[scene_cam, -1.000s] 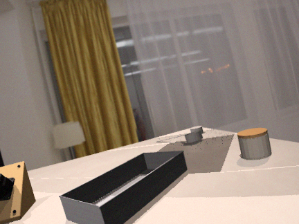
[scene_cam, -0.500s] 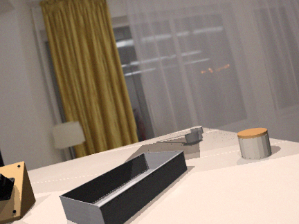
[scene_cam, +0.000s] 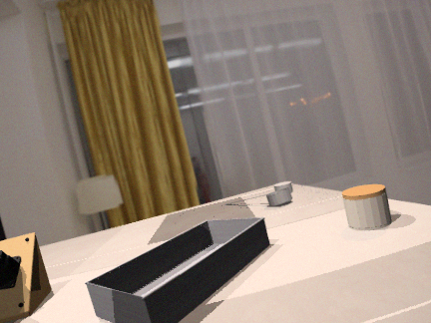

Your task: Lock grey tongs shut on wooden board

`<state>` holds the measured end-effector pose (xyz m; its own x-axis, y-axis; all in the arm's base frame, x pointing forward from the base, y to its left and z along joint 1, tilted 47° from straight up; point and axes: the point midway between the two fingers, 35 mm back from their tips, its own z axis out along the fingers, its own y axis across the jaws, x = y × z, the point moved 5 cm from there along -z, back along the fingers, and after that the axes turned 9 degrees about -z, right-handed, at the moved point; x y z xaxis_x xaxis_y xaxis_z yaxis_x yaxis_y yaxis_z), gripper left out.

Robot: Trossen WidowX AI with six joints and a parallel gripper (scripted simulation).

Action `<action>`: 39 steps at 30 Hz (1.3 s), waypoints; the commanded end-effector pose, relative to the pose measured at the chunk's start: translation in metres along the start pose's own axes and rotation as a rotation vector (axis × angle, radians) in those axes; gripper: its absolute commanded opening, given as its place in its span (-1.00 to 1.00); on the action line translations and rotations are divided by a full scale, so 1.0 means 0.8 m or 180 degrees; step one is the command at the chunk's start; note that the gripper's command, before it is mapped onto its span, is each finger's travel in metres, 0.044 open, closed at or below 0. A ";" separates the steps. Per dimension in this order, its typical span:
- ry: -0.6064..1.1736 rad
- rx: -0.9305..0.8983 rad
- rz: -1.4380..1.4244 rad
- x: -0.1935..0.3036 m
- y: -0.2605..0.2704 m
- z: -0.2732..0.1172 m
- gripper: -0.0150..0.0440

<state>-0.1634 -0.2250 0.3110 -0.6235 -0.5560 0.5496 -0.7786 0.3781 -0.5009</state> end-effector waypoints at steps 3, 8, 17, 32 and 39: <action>0.0002 0.0001 -0.0002 0.000 0.000 0.000 0.25; 0.0002 0.0001 -0.0002 0.000 0.000 0.000 0.69; 0.0001 0.0001 0.0000 -0.006 -0.004 -0.006 1.00; -0.0034 -0.0017 0.0033 -0.171 -0.073 -0.102 1.00; -0.0034 -0.0017 0.0033 -0.171 -0.073 -0.102 1.00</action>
<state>-0.0426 -0.1138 0.3228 -0.6298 -0.5543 0.5441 -0.7741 0.3904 -0.4983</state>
